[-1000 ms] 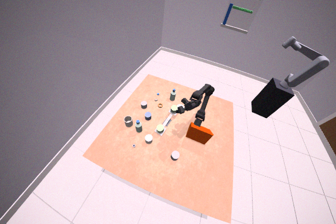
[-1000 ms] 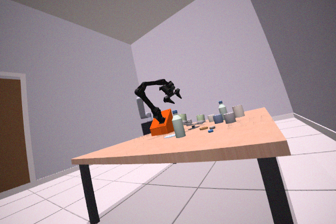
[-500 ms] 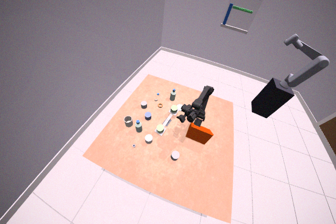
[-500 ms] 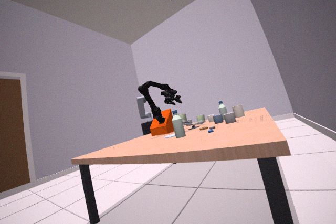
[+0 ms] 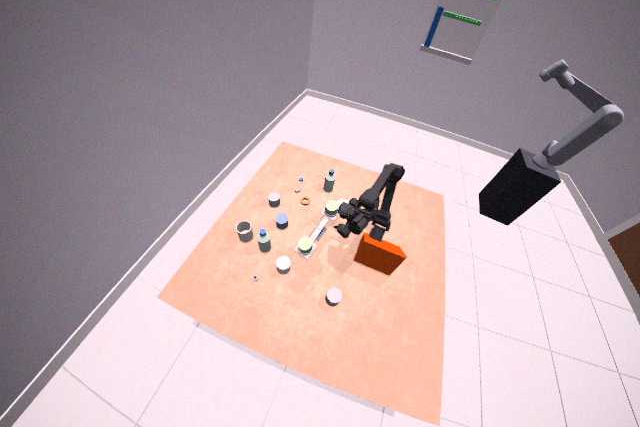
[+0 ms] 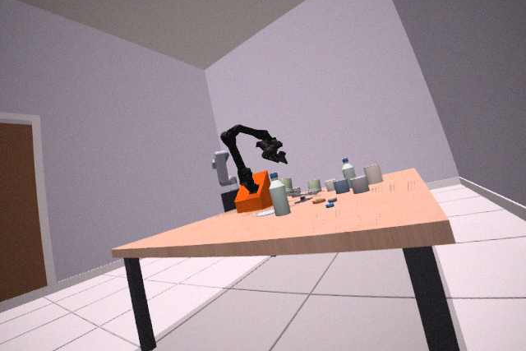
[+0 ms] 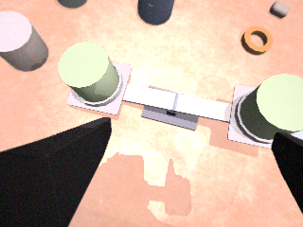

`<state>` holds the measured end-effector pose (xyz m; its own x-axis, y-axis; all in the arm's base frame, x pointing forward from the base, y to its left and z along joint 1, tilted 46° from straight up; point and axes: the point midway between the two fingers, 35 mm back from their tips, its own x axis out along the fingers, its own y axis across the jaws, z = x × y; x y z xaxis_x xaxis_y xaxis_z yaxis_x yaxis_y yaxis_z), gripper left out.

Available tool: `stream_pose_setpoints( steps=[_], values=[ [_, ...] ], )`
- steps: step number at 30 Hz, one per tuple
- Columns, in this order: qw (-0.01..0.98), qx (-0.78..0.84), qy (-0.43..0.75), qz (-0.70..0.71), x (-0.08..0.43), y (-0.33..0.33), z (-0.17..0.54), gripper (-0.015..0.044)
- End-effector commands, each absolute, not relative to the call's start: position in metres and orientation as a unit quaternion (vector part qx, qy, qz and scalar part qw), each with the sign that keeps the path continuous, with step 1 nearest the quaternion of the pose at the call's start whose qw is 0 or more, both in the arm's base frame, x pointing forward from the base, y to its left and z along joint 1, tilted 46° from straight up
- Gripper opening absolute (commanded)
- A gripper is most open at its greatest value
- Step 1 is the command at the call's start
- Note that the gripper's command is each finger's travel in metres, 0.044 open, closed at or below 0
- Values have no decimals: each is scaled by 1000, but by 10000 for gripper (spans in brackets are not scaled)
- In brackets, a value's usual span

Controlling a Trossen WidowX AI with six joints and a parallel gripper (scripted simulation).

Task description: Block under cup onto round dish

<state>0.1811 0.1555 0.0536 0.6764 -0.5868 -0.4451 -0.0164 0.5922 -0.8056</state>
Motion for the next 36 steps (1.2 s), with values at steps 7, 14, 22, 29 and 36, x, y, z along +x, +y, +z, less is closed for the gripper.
stream_pose_setpoints(
  steps=[7, 14, 22, 29, 36],
  values=[
    [716, -513, 452, -140, 205, 166, 30, 440],
    [639, -567, 510, -96, 224, 172, 12, 440],
    [549, -612, 568, -28, 247, 175, -12, 440],
    [471, -638, 607, 44, 268, 174, -34, 440],
    [395, -653, 634, 125, 290, 169, -58, 440]
  ],
)
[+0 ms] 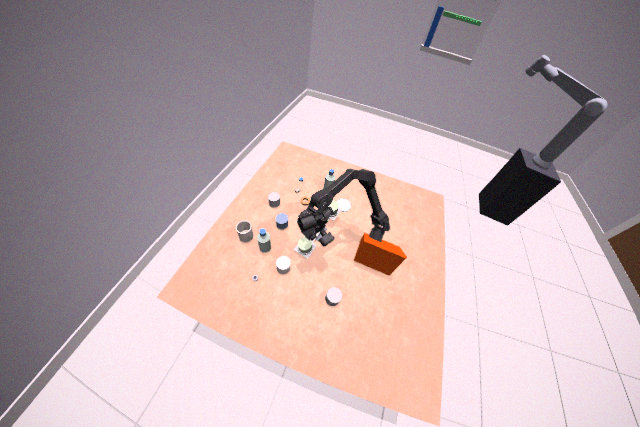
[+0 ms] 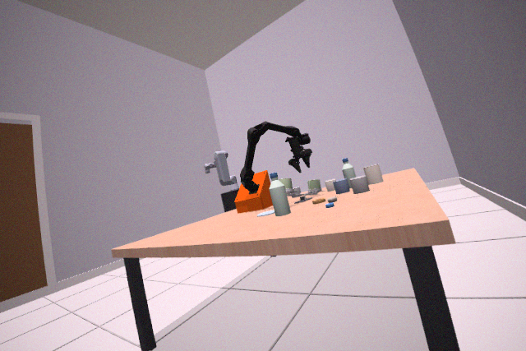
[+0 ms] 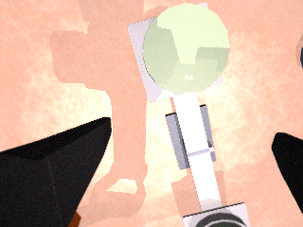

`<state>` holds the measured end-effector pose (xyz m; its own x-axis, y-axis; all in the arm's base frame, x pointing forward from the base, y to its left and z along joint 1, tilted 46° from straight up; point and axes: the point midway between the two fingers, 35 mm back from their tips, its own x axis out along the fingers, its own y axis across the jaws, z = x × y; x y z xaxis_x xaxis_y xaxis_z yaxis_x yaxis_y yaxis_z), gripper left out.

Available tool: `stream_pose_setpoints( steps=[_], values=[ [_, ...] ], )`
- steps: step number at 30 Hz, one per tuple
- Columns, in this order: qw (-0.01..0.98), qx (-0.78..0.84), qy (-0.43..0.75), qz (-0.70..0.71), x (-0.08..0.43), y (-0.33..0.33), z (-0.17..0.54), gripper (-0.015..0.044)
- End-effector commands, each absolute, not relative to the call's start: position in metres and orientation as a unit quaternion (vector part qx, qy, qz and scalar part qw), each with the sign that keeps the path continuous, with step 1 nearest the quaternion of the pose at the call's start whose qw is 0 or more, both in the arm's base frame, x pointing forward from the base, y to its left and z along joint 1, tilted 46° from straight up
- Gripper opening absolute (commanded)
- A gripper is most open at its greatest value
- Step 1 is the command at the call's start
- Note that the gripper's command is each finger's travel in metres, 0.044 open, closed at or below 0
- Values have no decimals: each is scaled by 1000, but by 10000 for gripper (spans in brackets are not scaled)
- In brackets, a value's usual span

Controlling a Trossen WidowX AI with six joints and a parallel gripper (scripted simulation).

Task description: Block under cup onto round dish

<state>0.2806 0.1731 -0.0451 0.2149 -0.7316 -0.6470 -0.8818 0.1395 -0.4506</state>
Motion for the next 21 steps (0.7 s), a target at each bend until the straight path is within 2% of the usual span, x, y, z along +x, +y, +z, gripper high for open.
stream_pose_setpoints(
  steps=[1, 8, 21],
  values=[
    [385, -654, 636, 137, 293, 169, -62, 440],
    [322, -657, 646, 217, 312, 161, -84, 440],
    [321, -657, 646, 218, 313, 150, -95, 440]
  ],
)
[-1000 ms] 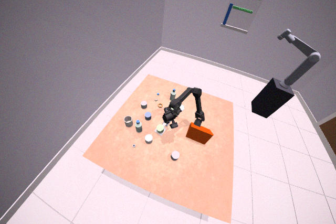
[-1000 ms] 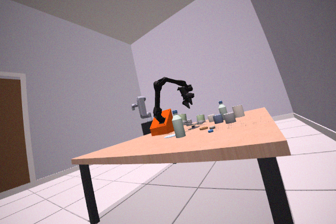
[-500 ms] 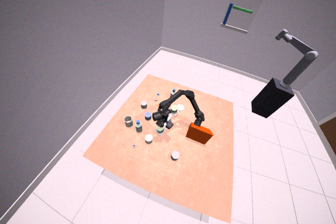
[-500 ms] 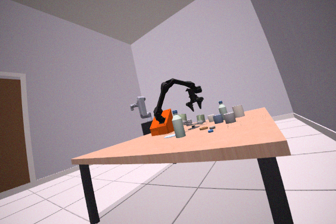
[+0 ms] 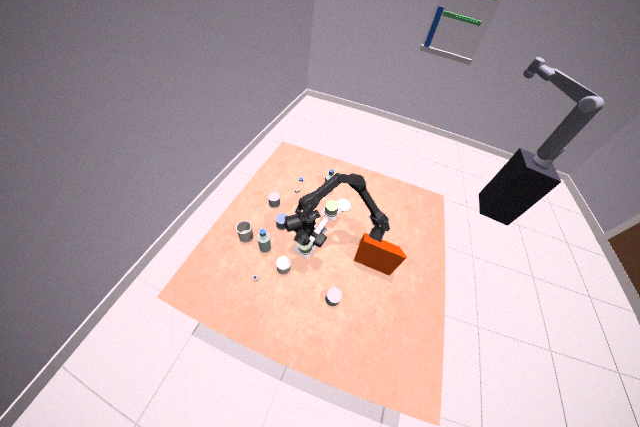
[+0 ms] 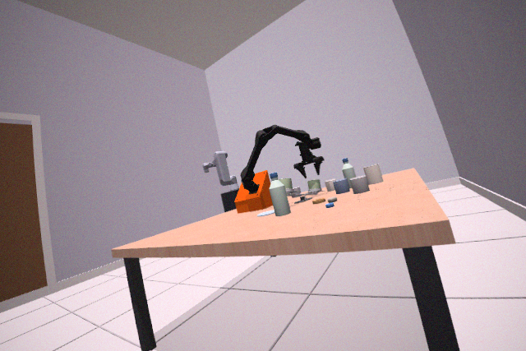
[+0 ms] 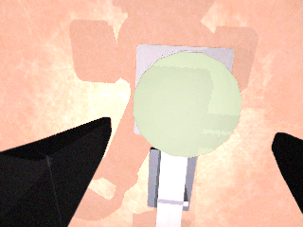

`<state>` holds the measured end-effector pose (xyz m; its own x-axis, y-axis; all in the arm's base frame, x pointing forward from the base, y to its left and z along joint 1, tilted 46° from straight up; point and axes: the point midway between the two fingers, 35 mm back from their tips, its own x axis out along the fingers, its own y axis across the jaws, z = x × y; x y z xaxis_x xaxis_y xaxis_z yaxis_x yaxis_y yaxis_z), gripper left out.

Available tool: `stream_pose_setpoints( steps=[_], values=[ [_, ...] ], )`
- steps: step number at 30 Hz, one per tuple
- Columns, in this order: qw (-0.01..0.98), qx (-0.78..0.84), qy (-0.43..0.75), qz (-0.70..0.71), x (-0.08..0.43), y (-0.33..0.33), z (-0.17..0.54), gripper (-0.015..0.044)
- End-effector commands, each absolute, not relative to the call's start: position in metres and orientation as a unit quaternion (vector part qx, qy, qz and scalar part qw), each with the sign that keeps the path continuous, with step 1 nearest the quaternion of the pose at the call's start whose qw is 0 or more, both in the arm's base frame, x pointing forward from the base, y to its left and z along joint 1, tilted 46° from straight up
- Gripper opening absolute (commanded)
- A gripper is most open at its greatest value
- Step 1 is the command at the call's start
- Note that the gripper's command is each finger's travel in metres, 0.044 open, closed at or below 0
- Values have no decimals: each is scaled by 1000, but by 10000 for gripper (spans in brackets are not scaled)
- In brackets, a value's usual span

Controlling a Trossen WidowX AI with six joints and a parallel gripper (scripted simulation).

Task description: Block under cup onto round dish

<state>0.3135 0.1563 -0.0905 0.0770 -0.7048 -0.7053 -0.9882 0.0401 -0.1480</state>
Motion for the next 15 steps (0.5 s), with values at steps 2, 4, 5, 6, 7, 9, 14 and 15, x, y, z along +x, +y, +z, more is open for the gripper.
stream_pose_setpoints(
  steps=[2, 4, 5, 6, 7, 9, 14, 15],
  values=[
    [321, -657, 646, 218, 313, 150, -96, 440],
    [321, -657, 646, 218, 314, 148, -98, 440],
    [321, -657, 646, 218, 314, 147, -100, 440],
    [321, -657, 646, 218, 314, 145, -101, 440],
    [321, -657, 646, 218, 314, 144, -102, 440],
    [321, -657, 646, 218, 315, 142, -104, 440],
    [321, -657, 646, 218, 316, 136, -110, 440],
    [321, -657, 646, 218, 316, 135, -111, 440]
  ],
)
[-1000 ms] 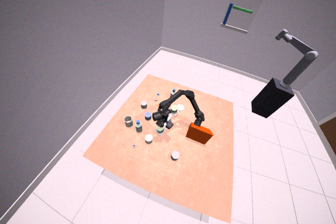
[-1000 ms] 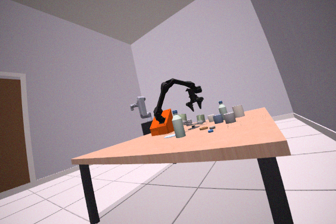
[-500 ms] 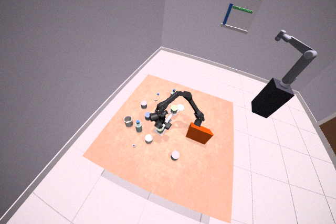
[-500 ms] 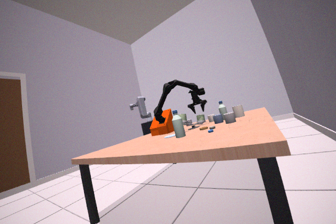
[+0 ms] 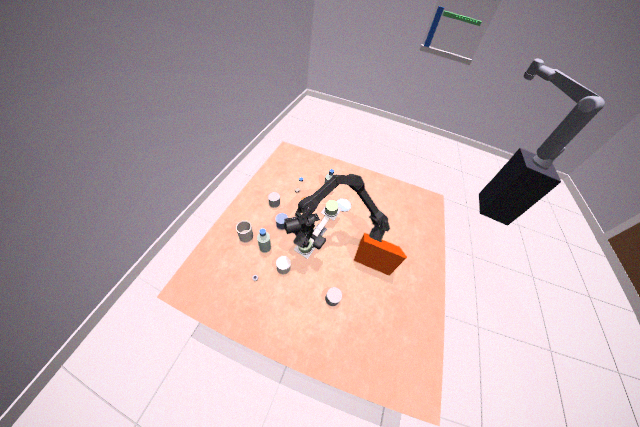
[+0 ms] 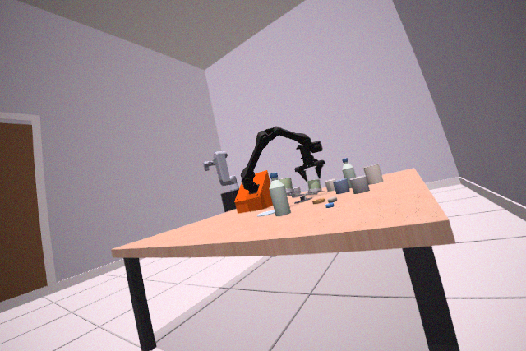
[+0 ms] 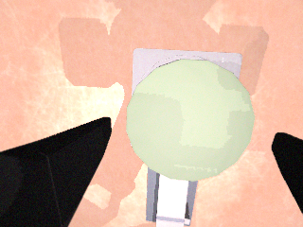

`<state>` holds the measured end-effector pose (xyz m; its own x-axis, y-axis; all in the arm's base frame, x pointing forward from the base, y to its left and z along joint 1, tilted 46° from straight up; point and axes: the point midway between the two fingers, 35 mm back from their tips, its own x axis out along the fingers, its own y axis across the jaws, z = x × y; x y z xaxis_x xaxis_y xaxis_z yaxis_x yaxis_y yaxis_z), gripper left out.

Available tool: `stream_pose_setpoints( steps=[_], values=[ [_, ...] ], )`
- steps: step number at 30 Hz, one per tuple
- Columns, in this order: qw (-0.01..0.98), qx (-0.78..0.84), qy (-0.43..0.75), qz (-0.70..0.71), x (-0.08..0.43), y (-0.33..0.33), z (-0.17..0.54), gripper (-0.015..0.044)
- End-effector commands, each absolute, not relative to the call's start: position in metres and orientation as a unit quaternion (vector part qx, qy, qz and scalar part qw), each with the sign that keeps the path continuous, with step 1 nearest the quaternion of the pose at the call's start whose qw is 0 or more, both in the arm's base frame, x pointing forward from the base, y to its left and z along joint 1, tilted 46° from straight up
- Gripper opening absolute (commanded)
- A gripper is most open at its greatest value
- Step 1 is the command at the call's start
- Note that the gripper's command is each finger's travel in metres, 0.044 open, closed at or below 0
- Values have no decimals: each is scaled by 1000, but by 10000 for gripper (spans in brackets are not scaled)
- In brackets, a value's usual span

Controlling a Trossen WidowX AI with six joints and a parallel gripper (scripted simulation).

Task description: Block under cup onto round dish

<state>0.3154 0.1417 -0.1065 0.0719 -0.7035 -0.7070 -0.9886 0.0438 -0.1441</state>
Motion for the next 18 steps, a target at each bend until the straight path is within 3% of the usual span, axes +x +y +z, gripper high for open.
stream_pose_setpoints(
  steps=[1, 18],
  values=[
    [321, -657, 646, 218, 316, 134, -112, 440],
    [320, -658, 646, 217, 317, 114, -131, 440]
  ],
)
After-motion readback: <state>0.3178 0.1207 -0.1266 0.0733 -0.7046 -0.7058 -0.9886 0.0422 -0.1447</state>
